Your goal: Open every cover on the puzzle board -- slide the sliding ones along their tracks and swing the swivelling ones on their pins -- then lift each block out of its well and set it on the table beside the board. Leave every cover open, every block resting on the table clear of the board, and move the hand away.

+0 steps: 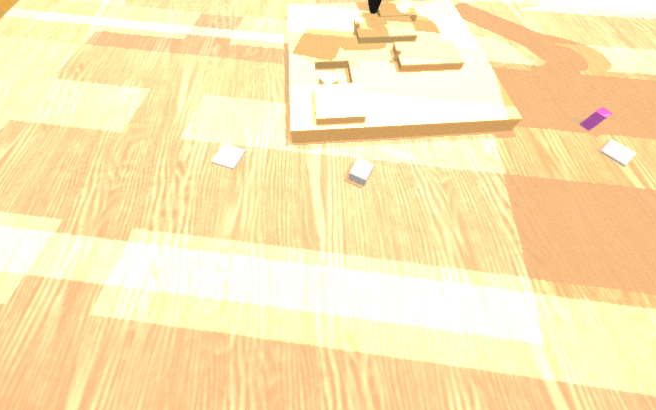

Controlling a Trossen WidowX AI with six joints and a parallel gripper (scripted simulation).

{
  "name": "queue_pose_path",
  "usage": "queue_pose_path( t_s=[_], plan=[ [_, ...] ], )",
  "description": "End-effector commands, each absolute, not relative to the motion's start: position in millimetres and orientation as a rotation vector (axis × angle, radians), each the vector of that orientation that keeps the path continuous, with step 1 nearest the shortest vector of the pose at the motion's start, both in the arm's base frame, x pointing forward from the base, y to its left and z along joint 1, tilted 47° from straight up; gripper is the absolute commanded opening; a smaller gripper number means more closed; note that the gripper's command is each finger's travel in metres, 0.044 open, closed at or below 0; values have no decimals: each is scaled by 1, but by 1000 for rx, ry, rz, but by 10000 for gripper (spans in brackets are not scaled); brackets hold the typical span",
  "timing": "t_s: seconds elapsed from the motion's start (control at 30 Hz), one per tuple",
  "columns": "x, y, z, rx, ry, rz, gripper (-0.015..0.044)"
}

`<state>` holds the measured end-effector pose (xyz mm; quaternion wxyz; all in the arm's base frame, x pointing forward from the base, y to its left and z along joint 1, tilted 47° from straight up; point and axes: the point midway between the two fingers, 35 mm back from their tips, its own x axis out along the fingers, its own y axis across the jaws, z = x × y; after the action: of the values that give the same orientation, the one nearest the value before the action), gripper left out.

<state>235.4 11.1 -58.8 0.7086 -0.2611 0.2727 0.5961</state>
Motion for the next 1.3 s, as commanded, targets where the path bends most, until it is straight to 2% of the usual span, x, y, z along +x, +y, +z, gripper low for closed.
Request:
queue_pose_path(
  t_s=[0.0,1.27],
  plan=[
    [238,14,-54,-581,599,1316,0],
    [242,39,-28,-581,599,1316,0]
  ],
)
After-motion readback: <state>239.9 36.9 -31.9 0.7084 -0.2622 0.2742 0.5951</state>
